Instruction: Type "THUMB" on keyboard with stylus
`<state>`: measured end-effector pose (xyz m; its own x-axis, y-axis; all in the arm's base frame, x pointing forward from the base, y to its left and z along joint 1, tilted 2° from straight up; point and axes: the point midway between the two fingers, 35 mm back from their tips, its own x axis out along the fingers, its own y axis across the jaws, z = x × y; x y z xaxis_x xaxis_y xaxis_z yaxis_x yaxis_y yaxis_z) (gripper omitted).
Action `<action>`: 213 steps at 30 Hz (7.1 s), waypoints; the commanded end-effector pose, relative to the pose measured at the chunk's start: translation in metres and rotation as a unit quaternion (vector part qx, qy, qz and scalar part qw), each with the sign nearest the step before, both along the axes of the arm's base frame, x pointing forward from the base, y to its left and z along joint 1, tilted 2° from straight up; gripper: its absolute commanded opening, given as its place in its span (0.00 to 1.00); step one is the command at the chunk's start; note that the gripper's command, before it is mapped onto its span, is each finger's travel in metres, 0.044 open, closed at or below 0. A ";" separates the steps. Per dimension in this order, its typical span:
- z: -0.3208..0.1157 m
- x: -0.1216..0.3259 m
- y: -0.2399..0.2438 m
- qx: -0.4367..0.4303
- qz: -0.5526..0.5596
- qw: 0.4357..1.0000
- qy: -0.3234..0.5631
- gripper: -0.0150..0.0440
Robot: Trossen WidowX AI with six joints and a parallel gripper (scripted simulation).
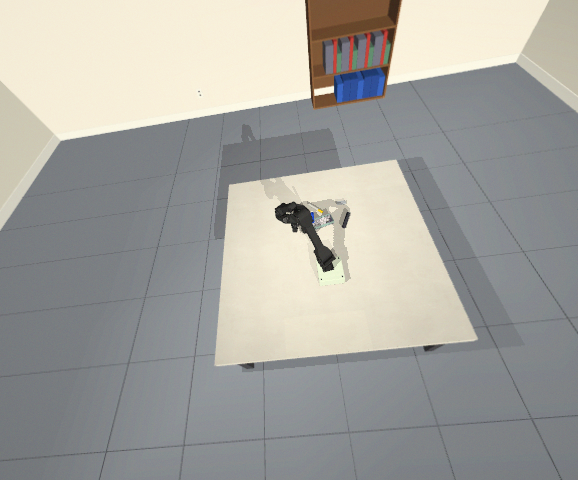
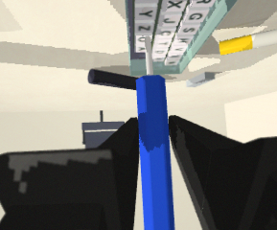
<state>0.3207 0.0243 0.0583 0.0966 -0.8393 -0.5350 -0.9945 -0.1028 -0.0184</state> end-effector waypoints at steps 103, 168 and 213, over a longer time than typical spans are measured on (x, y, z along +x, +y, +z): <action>-0.029 0.017 0.055 0.003 0.000 1.000 -0.002 0.39; -0.014 0.039 0.040 0.002 0.000 1.000 -0.003 0.39; -0.025 0.039 0.041 0.002 0.000 1.000 -0.003 0.39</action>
